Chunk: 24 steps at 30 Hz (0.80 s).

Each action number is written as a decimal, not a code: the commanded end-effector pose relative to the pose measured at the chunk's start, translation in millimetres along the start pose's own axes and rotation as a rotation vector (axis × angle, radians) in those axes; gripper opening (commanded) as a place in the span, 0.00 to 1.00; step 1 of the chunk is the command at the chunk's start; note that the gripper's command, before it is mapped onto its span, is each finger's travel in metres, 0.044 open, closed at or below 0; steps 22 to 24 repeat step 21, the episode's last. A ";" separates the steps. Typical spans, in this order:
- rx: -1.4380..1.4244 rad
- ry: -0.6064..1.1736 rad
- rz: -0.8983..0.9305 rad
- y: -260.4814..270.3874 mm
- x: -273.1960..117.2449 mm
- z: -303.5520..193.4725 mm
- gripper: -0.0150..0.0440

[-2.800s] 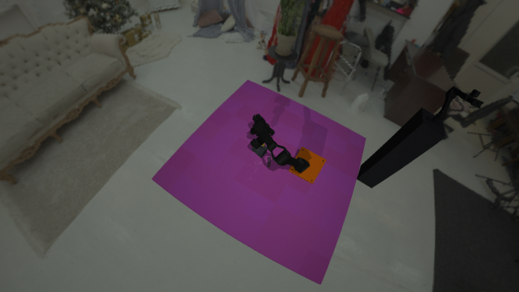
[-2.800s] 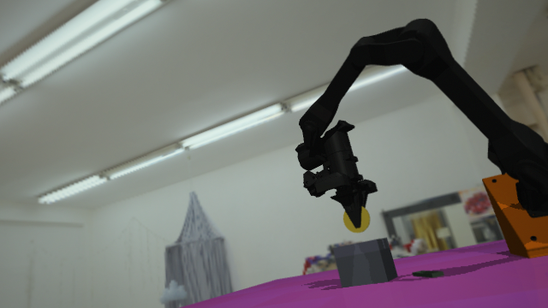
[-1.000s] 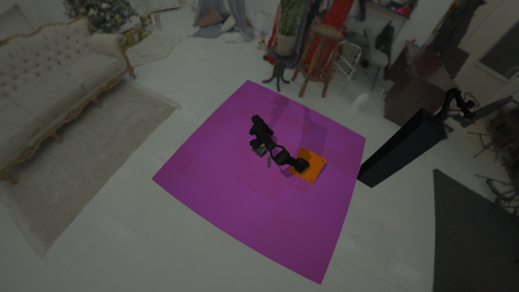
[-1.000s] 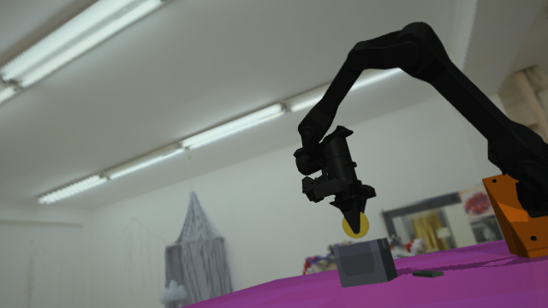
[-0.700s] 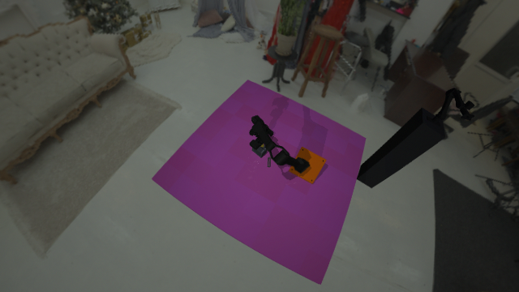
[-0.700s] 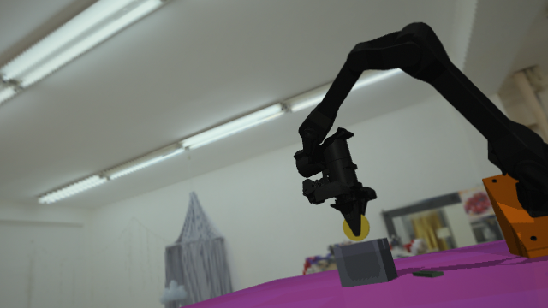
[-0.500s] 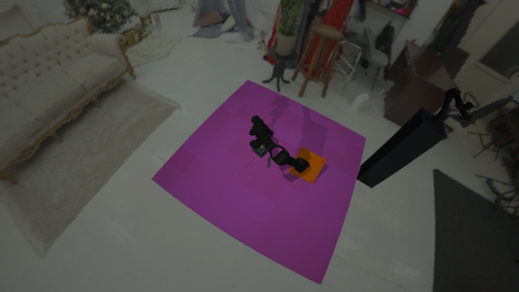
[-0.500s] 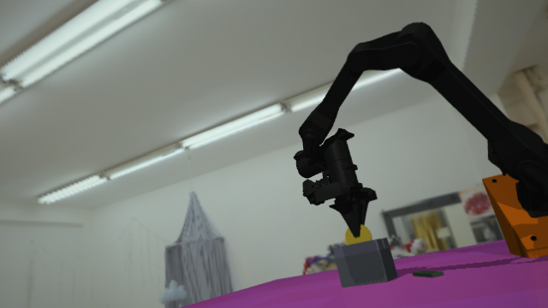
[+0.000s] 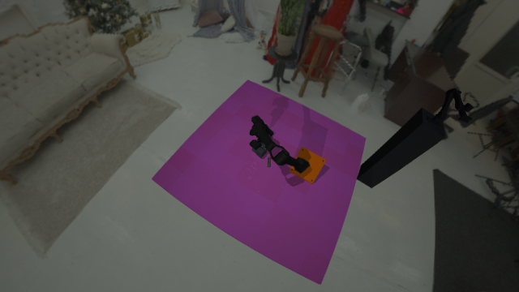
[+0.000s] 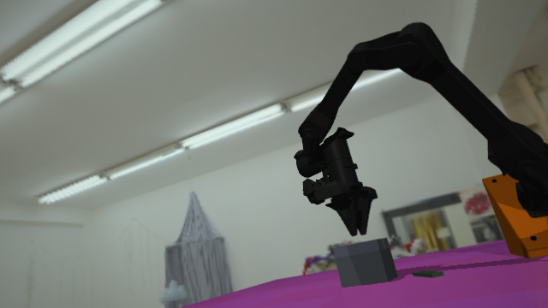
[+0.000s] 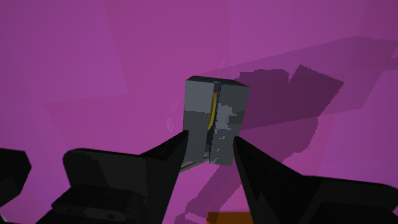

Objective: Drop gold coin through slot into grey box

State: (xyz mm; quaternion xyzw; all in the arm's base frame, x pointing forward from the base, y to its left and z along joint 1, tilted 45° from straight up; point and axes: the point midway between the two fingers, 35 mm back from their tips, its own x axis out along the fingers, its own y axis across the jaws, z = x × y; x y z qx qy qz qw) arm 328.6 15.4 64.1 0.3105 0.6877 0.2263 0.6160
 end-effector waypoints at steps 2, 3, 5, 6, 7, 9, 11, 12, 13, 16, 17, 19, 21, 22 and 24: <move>-0.004 -0.007 -0.003 -0.8 -15.2 1.2 0.79; -0.004 -0.007 -0.003 -0.8 -15.9 1.2 0.84; -0.003 -0.007 -0.003 -0.8 -18.3 1.1 0.93; -0.003 -0.006 -0.003 -0.7 -25.3 0.7 0.97; -0.001 -0.004 -0.002 -0.5 -37.1 -0.3 1.00; 0.000 -0.002 0.001 0.1 -55.9 -2.9 1.00; 0.000 -0.001 0.002 0.2 -58.3 -3.4 1.00; 0.000 -0.001 0.002 0.2 -58.3 -3.4 1.00; 0.000 -0.001 0.002 0.2 -58.3 -3.4 1.00; 0.000 -0.001 0.002 0.2 -58.3 -3.4 1.00; 0.000 -0.001 0.002 0.2 -58.3 -3.4 1.00; 0.000 -0.001 0.002 0.2 -58.3 -3.4 1.00; 0.000 -0.001 0.002 0.2 -58.3 -3.4 1.00; 0.000 -0.001 0.002 0.2 -58.3 -3.4 1.00; 0.000 -0.001 0.002 0.2 -58.3 -3.4 1.00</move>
